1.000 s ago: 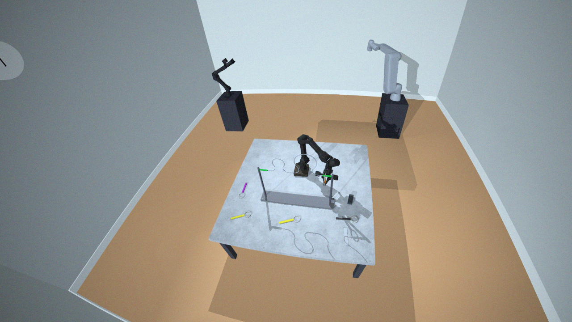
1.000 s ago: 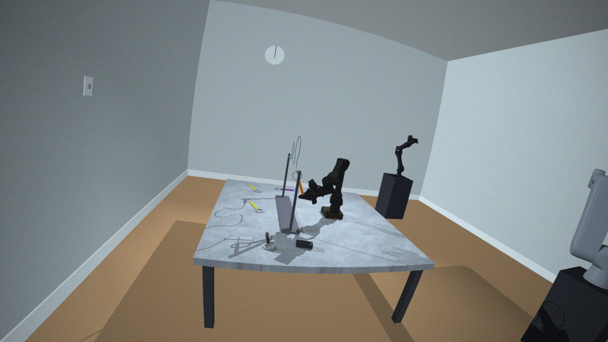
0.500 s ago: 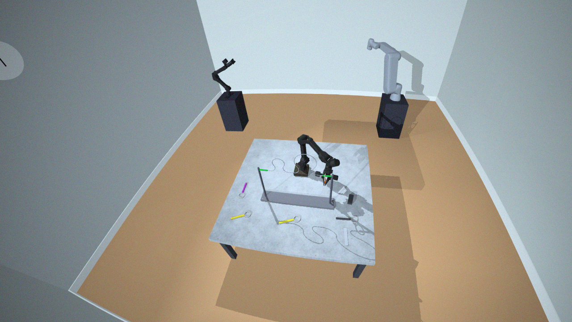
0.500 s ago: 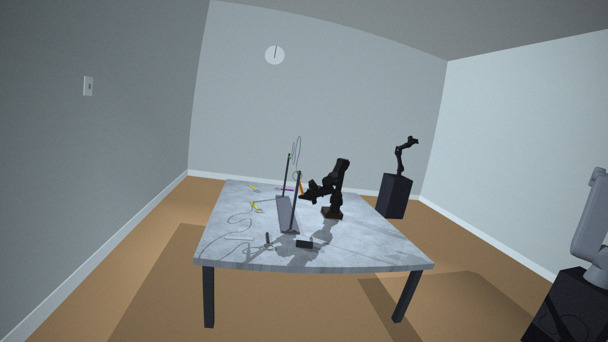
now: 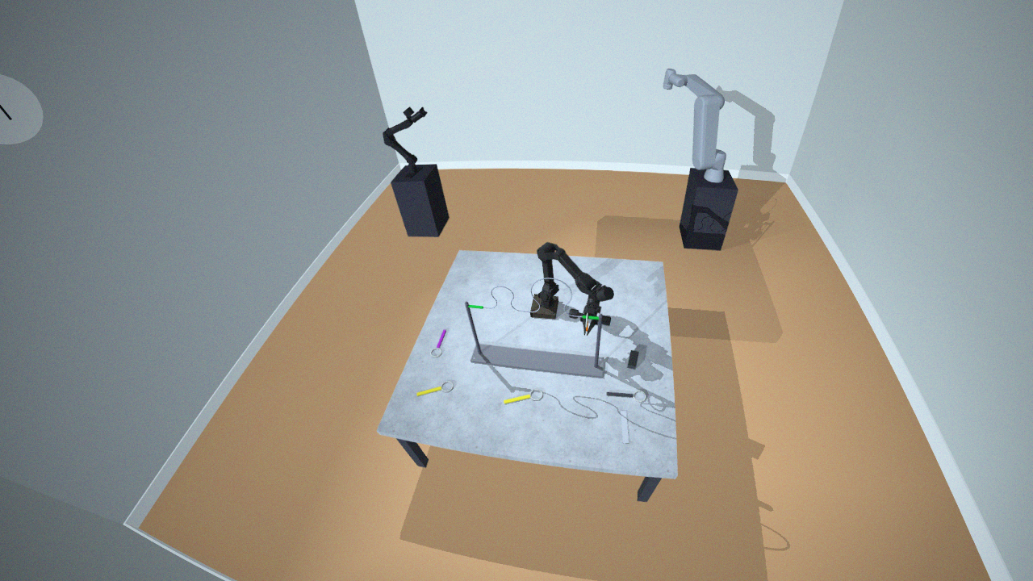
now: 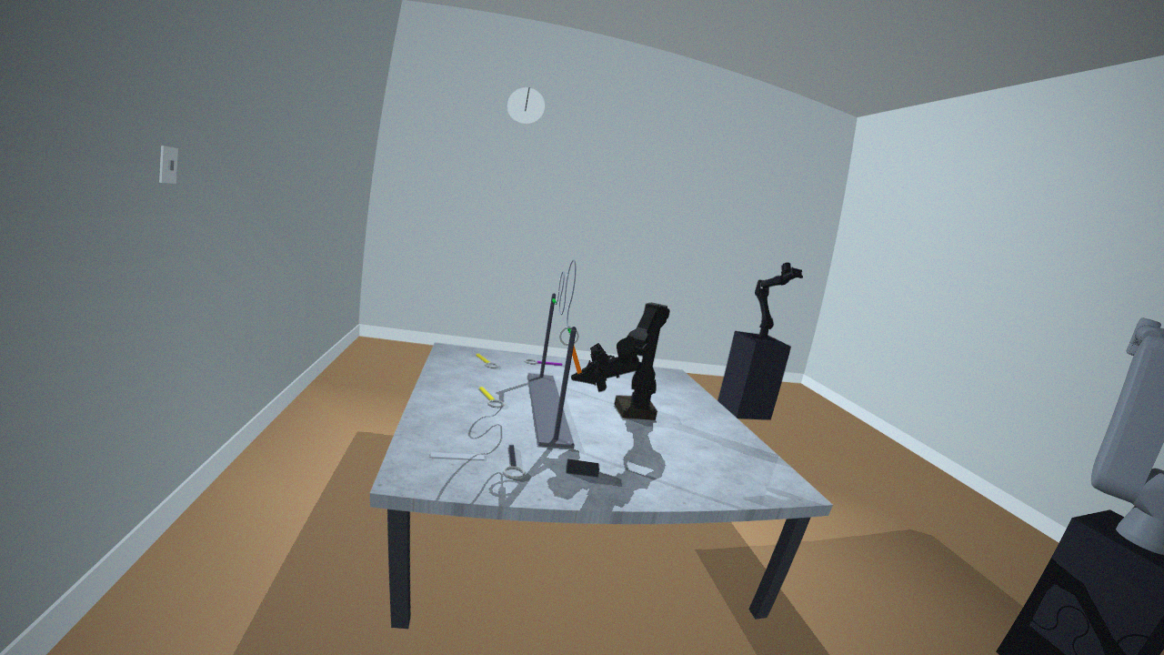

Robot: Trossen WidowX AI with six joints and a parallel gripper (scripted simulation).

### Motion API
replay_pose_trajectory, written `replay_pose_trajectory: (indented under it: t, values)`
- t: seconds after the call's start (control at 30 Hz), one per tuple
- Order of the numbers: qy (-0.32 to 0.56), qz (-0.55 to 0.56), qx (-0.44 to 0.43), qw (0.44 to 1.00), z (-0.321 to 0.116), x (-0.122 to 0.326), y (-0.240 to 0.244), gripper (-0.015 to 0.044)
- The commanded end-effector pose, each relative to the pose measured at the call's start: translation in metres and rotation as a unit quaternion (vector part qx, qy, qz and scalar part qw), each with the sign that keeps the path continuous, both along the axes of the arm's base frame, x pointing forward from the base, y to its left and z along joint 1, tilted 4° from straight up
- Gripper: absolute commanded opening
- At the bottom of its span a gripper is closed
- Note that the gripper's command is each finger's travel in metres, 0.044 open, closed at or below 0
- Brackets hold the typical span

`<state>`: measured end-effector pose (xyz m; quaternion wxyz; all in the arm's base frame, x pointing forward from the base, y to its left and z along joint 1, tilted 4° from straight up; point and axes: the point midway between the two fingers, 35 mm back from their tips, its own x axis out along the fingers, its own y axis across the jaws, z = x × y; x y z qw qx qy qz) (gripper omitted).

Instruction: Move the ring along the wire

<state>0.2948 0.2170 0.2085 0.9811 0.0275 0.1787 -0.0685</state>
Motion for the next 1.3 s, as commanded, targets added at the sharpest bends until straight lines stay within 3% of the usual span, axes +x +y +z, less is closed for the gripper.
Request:
replay_pose_trajectory:
  t: [0.0, 0.03, 0.47, 1.27]
  values:
    - [0.000, 0.000, 0.000, 1.000, 0.000, -0.001, 0.000, 0.0139]
    - [0.001, 0.000, 0.000, 1.000, 0.001, -0.002, 0.001, 0.0160]
    - [0.001, -0.001, 0.001, 1.000, 0.016, -0.046, 0.006, 0.0160]
    - [0.001, -0.001, 0.001, 1.000, 0.017, -0.046, 0.006, 0.0160]
